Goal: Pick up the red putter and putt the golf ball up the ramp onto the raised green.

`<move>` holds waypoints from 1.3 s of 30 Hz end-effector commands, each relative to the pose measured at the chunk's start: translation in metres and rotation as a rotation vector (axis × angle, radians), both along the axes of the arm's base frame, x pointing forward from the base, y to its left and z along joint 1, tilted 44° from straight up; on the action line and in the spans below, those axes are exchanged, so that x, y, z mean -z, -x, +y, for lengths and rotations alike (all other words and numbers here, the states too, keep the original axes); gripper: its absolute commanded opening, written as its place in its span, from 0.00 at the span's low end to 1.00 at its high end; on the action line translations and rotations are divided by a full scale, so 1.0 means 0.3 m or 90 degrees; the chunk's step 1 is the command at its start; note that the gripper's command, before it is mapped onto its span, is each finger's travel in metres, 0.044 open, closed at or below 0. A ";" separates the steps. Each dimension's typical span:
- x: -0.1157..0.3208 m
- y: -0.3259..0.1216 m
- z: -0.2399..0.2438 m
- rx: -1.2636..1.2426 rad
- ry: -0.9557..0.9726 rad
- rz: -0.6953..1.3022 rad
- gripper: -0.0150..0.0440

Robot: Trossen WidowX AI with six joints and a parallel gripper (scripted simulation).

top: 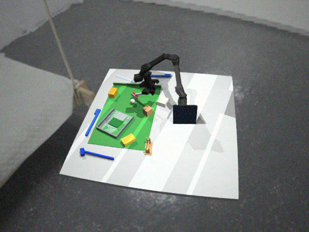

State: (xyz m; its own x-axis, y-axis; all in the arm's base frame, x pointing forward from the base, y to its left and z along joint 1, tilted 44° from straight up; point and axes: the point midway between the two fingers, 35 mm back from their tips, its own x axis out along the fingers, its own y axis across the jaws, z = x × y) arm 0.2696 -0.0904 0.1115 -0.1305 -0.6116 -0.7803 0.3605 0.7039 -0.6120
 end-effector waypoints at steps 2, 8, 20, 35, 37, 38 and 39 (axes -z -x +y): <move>-0.001 0.000 0.000 0.001 0.000 -0.001 0.25; -0.032 0.017 -0.043 -0.002 0.002 0.000 0.25; -0.011 -0.004 -0.029 0.001 -0.001 0.001 0.25; 0.212 -0.127 0.264 -0.003 0.000 0.000 0.25; 0.191 -0.125 0.285 -0.003 -0.001 0.000 0.25; 0.178 -0.124 0.299 -0.003 -0.001 0.000 0.25; 0.162 -0.122 0.314 -0.003 -0.001 0.000 0.25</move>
